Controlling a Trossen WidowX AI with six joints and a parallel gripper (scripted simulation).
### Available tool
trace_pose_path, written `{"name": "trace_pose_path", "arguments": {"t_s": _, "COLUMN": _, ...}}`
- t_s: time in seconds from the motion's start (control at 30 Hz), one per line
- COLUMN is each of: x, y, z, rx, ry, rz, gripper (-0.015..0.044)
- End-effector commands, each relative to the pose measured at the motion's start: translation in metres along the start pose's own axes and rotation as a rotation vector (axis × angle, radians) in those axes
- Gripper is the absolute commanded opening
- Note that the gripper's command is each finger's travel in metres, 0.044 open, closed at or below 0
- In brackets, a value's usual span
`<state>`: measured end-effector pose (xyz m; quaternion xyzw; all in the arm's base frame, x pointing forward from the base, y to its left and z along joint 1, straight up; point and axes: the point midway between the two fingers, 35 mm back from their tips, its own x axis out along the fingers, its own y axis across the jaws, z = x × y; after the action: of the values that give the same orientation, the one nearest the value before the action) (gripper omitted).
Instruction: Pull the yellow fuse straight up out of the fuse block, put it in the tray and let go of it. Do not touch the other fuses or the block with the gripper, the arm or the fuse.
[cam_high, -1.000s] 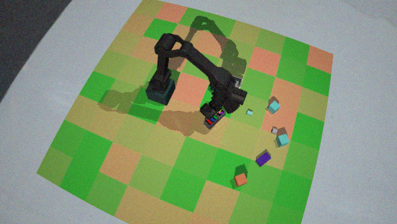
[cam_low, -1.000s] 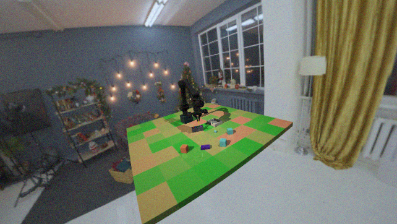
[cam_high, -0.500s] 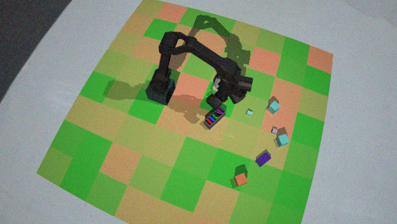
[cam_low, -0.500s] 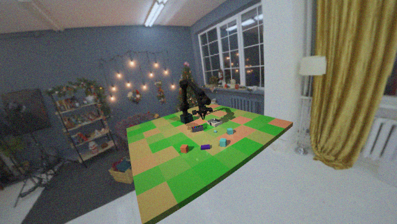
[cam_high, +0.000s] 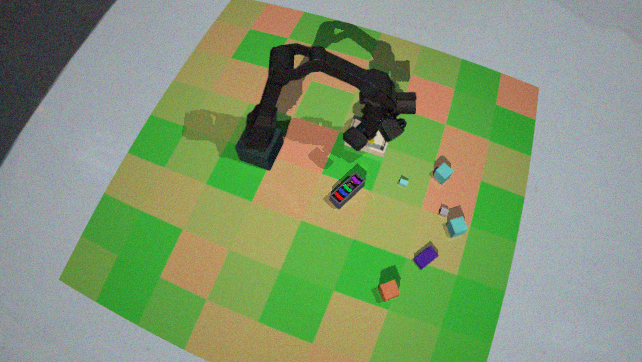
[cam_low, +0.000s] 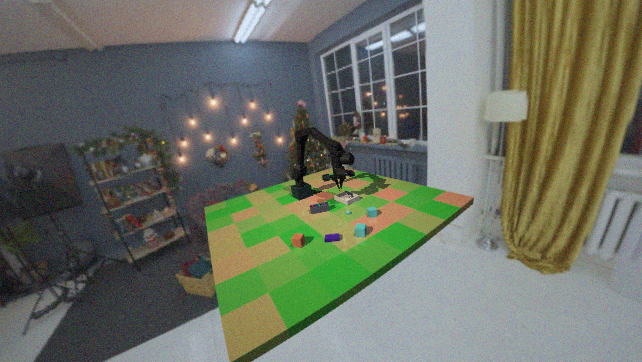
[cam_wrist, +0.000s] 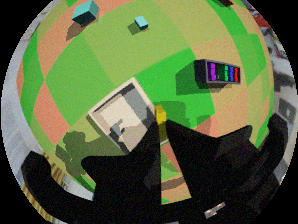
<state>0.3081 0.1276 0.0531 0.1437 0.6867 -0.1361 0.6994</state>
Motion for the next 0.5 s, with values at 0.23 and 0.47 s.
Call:
{"name": "trace_pose_path", "arguments": {"t_s": 0.23, "x": -0.001, "y": 0.044, "z": -0.034, "rx": 0.003, "ry": 0.0, "rz": 0.004, "gripper": 0.0}}
{"name": "trace_pose_path", "arguments": {"t_s": 0.47, "x": 0.005, "y": 0.044, "z": -0.034, "rx": 0.003, "ry": 0.0, "rz": 0.004, "gripper": 0.0}}
